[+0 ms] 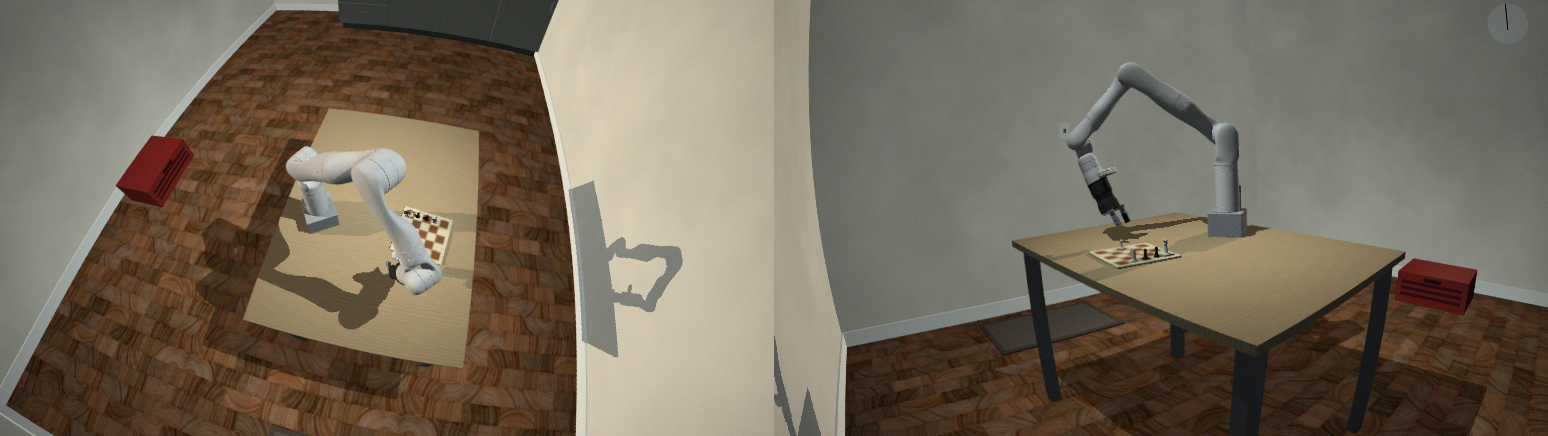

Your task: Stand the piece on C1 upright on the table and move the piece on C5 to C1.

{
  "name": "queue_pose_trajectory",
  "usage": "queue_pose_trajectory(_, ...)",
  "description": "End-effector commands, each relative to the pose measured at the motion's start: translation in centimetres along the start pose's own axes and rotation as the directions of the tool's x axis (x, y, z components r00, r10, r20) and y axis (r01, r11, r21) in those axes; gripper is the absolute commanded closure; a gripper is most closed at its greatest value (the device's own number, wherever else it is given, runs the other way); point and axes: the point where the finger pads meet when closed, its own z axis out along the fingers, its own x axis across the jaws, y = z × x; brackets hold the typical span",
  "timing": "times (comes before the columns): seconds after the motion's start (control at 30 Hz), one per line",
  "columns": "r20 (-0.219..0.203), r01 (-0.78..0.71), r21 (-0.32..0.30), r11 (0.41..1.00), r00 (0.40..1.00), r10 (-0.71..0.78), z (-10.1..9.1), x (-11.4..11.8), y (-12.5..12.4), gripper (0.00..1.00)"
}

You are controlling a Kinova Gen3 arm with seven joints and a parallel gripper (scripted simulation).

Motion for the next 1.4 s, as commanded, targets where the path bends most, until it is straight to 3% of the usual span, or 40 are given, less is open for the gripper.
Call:
queue_pose_trajectory(0.0,-0.009,-0.016,0.011,1.0,1.0,0.016,0.1,-0.2,0.6,0.0)
queue_pose_trajectory(0.5,-0.032,-0.034,0.044,0.998,0.999,0.035,0.1,0.0,1.0,0.0)
queue_pose_trajectory(0.53,-0.054,-0.051,0.076,0.996,0.997,0.055,0.1,0.2,1.4,0.0)
queue_pose_trajectory(0.8,-0.054,-0.051,0.076,0.996,0.997,0.055,0.1,0.2,1.4,0.0)
queue_pose_trajectory(0.83,-0.073,-0.067,0.108,0.992,0.994,0.075,0.1,0.4,1.8,0.0)
queue_pose_trajectory(1.1,-0.073,-0.067,0.108,0.992,0.994,0.075,0.1,0.4,1.8,0.0)
queue_pose_trajectory(1.13,-0.092,-0.081,0.138,0.987,0.991,0.095,0.1,0.6,2.1,0.0)
queue_pose_trajectory(1.37,-0.092,-0.081,0.138,0.987,0.991,0.095,0.1,0.6,2.1,0.0)
